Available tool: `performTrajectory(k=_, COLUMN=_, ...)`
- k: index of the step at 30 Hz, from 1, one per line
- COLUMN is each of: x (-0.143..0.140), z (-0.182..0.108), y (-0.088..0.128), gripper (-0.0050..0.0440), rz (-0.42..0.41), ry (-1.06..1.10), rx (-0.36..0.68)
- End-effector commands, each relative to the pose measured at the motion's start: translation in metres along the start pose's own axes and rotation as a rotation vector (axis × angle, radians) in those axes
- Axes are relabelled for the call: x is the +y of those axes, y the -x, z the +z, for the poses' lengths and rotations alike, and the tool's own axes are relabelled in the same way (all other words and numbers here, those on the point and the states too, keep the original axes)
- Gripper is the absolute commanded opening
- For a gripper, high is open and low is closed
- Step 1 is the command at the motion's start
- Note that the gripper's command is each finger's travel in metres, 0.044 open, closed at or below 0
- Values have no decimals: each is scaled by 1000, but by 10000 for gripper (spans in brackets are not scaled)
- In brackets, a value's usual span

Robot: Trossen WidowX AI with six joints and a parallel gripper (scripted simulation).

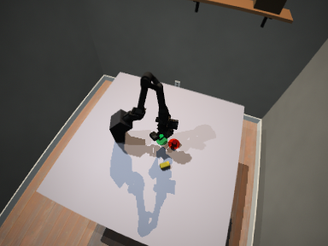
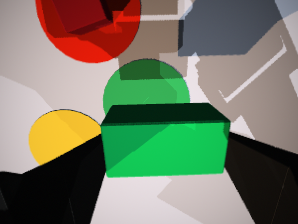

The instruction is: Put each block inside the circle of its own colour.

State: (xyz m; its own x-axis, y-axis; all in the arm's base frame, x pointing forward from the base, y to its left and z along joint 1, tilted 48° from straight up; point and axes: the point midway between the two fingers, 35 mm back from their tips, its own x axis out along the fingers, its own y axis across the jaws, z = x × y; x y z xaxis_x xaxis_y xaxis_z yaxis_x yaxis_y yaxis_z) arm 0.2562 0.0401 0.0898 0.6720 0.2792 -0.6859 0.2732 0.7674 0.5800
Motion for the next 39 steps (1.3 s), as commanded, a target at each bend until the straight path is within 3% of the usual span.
performTrajectory(k=1, x=9, z=-2, y=3, gripper=270, rz=16, ry=0, rx=-32)
performTrajectory(k=6, x=11, z=-2, y=3, gripper=270, rz=22, ry=-2, rx=-36)
performTrajectory(k=17, x=7, z=-7, y=-26, gripper=270, rz=9, ry=-7, rx=-21)
performTrajectory(k=39, x=10, z=-4, y=-34, gripper=270, rz=13, ry=-5, rx=-26)
